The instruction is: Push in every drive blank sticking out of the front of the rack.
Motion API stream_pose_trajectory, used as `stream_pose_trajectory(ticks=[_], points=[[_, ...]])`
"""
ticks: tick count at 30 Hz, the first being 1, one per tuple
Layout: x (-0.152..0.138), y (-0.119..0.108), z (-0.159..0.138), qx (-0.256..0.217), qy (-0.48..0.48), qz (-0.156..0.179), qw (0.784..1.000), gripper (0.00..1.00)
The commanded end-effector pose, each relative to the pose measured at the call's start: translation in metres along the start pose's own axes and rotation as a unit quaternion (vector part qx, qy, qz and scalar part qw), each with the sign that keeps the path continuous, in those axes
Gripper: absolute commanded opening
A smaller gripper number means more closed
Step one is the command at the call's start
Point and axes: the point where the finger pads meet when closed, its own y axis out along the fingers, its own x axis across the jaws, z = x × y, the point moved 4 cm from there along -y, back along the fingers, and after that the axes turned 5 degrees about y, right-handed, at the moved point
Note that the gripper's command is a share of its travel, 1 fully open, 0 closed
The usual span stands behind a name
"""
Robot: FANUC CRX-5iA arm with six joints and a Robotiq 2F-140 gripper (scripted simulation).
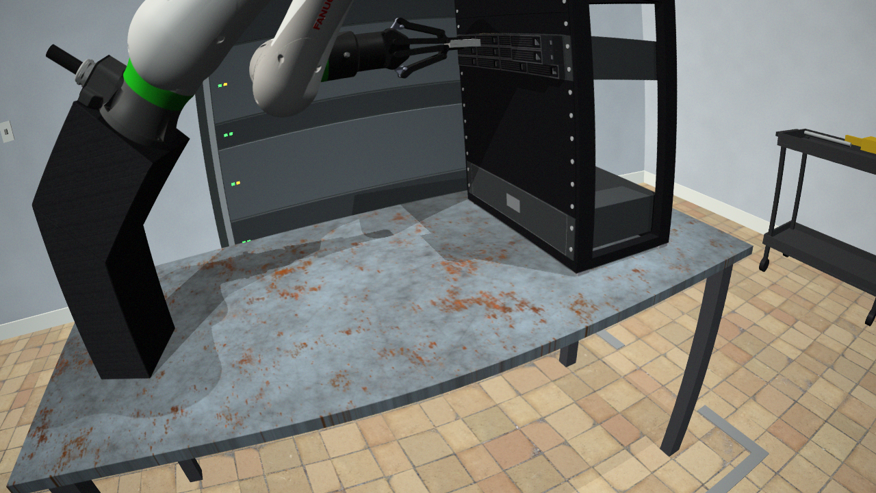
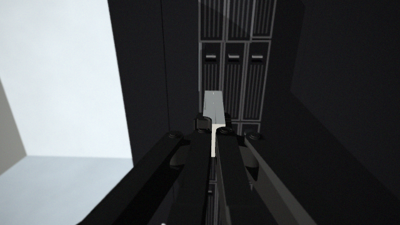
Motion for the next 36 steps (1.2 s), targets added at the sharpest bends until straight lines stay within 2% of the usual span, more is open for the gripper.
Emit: stream_pose_trajectory(ticks=[1,15,17,23,36], points=[[0.002,0.0,0.005,0.0,0.0,0.001,1.0,0.1],[0.029,0.0,0.072,0.0,0.0,0.001,1.0,0.1],[0.029,0.0,0.072,0.0,0.0,0.001,1.0,0.1],[0.04,0.0,0.099,0.0,0.0,0.001,1.0,0.1],[0.044,0.003,0.108,-0.001,0.0,0.001,1.0,0.1]])
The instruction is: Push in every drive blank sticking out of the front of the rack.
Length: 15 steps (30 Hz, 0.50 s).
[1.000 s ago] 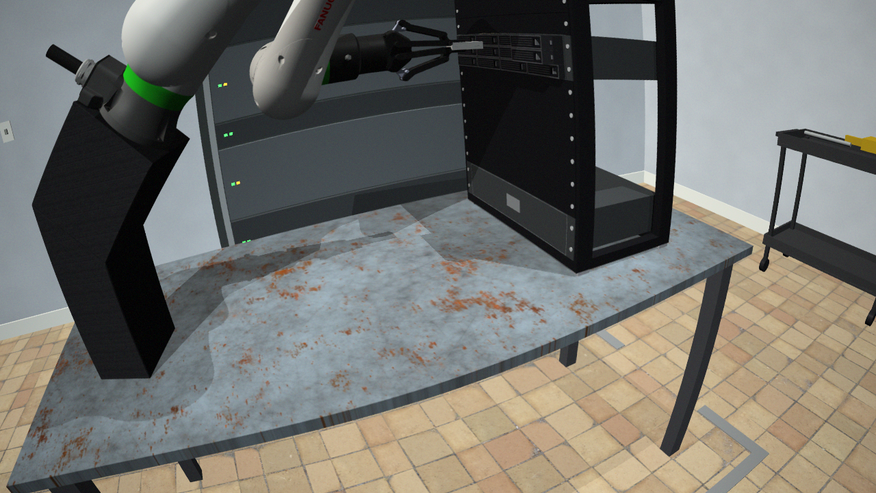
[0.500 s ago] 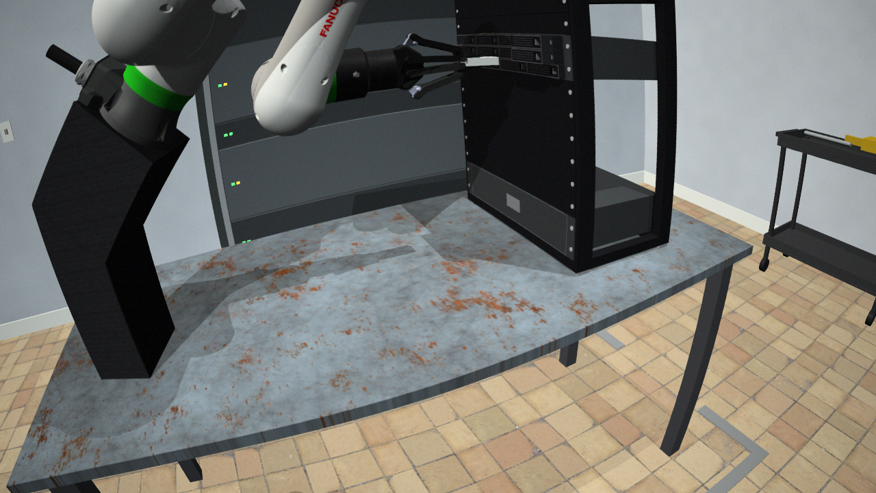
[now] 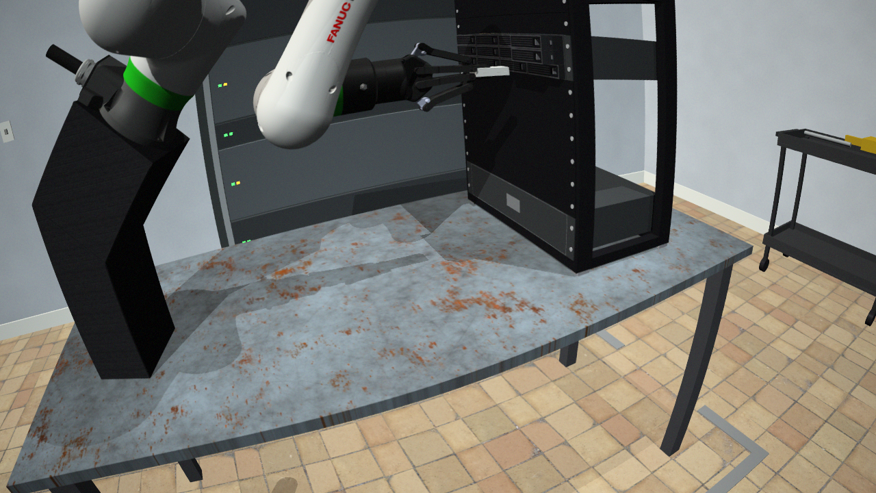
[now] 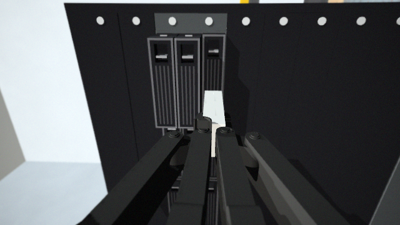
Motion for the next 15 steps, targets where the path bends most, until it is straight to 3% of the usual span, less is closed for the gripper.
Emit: stream_pose_trajectory(ticks=[1,7,15], points=[[0.0,0.007,0.0,0.0,0.0,0.0,1.0,0.1],[0.0,0.037,0.0,0.0,0.0,0.0,1.0,0.1],[0.0,0.039,0.0,0.0,0.0,0.0,1.0,0.1]])
